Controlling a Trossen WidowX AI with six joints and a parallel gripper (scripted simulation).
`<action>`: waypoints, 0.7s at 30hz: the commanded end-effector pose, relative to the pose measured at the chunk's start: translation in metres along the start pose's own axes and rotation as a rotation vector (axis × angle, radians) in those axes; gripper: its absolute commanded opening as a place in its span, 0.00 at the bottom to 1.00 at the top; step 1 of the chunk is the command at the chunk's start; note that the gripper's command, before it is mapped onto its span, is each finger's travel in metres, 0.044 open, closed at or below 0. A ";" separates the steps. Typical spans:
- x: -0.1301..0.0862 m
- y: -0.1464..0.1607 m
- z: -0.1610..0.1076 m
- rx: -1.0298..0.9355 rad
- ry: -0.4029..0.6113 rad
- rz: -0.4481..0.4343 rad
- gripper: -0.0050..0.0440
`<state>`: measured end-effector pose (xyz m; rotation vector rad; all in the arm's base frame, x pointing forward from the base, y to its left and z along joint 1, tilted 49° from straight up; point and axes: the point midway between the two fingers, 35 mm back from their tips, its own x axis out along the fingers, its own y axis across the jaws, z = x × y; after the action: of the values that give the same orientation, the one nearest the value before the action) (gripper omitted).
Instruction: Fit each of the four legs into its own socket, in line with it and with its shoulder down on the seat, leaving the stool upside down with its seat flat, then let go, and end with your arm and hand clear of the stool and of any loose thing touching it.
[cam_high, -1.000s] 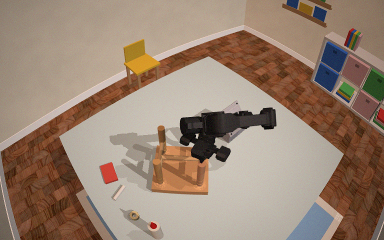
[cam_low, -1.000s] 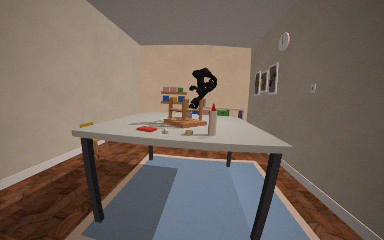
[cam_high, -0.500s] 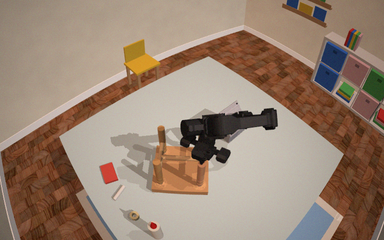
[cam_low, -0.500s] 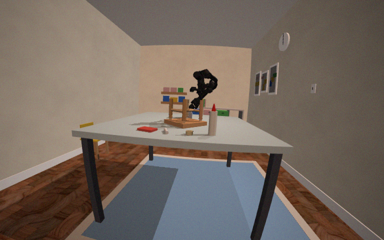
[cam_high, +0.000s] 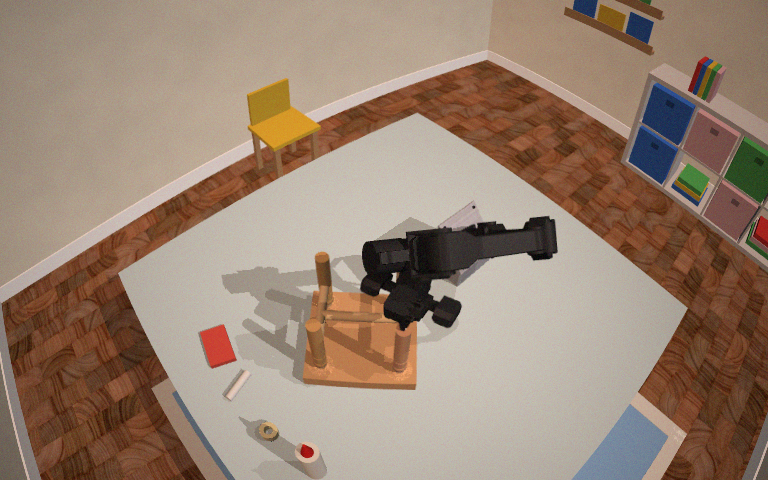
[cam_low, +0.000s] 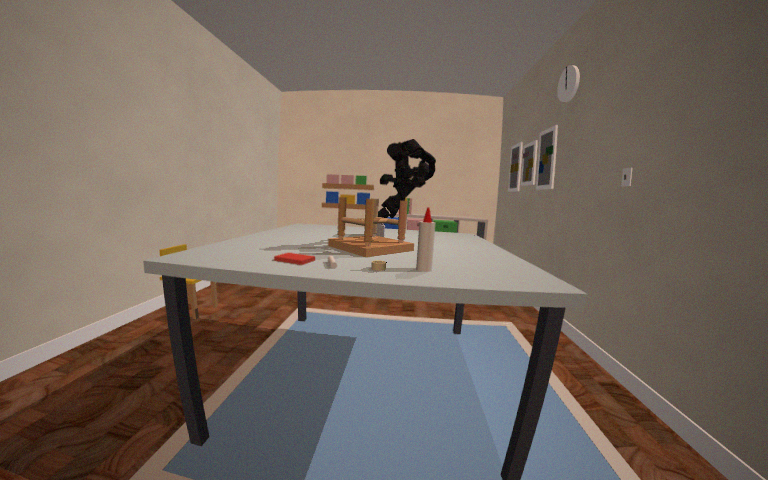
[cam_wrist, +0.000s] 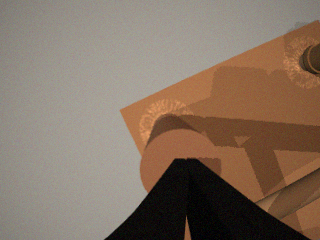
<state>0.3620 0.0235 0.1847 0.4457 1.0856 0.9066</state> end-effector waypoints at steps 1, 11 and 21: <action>0.002 -0.001 -0.002 0.007 0.025 0.004 0.10; -0.010 -0.001 0.003 0.004 0.016 0.001 0.10; -0.025 -0.001 0.007 0.001 0.005 -0.003 0.10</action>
<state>0.3635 0.0070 0.2004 0.4438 1.0897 0.9056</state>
